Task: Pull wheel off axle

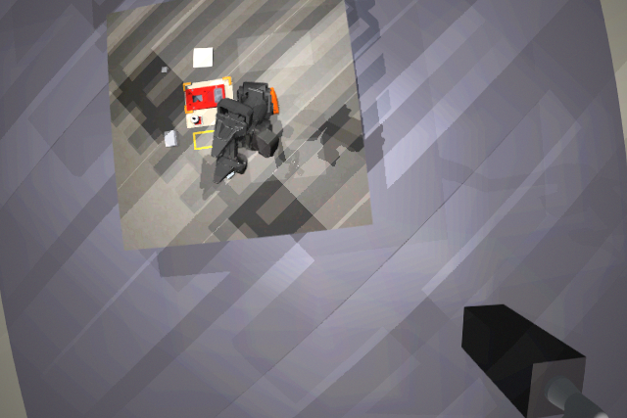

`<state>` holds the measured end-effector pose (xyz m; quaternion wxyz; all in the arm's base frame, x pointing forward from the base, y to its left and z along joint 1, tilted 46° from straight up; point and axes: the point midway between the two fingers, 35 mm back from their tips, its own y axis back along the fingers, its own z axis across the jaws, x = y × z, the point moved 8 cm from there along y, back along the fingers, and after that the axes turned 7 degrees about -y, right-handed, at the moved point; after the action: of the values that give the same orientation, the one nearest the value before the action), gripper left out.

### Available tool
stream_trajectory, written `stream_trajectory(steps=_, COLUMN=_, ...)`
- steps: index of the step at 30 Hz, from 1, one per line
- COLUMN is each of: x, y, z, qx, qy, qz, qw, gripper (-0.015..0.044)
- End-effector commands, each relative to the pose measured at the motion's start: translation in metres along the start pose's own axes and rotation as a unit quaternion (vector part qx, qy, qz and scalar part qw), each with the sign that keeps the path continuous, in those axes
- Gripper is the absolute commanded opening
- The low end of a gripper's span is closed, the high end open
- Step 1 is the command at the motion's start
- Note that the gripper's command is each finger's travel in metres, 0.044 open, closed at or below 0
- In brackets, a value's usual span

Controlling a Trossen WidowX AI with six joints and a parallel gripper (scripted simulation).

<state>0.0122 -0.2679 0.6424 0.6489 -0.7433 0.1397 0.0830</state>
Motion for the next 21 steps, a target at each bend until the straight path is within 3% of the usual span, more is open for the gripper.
stream_trajectory(steps=1, x=0.001, y=0.000, z=-0.001, qx=0.001, qy=0.000, qz=-0.001, qw=1.000, gripper=0.0374)
stream_trajectory(steps=4, x=0.008, y=0.002, z=-0.009, qx=0.022, qy=-0.001, qz=-0.011, qw=1.000, gripper=0.0300)
stream_trajectory(steps=21, x=0.098, y=0.026, z=-0.076, qx=0.203, qy=-0.046, qz=0.058, qw=0.976, gripper=0.0300)
